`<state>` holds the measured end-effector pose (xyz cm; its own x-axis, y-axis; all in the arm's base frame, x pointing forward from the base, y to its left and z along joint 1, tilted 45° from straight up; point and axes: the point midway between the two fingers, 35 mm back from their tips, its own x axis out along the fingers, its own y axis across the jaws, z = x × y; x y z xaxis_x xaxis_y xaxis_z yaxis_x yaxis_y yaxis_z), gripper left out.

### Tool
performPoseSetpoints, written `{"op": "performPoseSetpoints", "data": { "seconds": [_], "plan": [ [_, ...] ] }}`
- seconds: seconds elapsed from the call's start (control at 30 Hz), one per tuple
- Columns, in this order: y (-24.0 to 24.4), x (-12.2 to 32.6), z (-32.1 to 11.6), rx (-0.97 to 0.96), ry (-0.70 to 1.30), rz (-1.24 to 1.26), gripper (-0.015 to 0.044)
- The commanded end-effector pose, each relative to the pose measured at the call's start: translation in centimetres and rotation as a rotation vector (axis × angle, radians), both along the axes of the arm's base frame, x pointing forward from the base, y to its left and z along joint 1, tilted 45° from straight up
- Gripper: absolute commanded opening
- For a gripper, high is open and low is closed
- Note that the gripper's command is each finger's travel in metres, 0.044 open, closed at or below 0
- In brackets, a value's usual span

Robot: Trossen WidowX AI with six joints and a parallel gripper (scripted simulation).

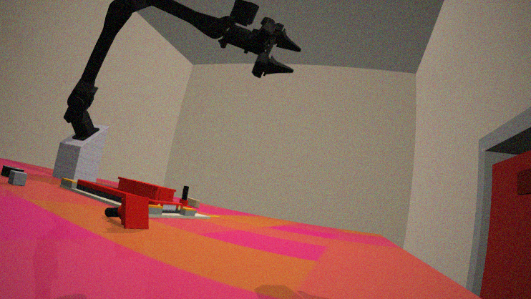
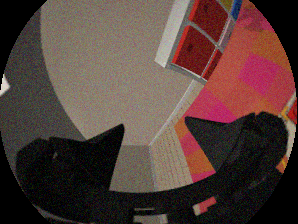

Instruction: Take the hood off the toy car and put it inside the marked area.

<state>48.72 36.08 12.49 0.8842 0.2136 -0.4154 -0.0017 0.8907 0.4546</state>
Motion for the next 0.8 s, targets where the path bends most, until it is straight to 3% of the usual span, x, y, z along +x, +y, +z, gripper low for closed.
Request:
{"op": "performPoseSetpoints", "data": {
  "seconds": [0.0,0.37,0.77],
  "plan": [
    [-5.0,0.7,-1.8,-0.167,0.075,-0.059,0.044],
    [-18.7,-0.7,-5.9,-0.595,0.358,-0.163,0.044],
    [-32.3,-7.3,-7.6,-0.992,0.776,-0.157,0.044]
  ]
}}
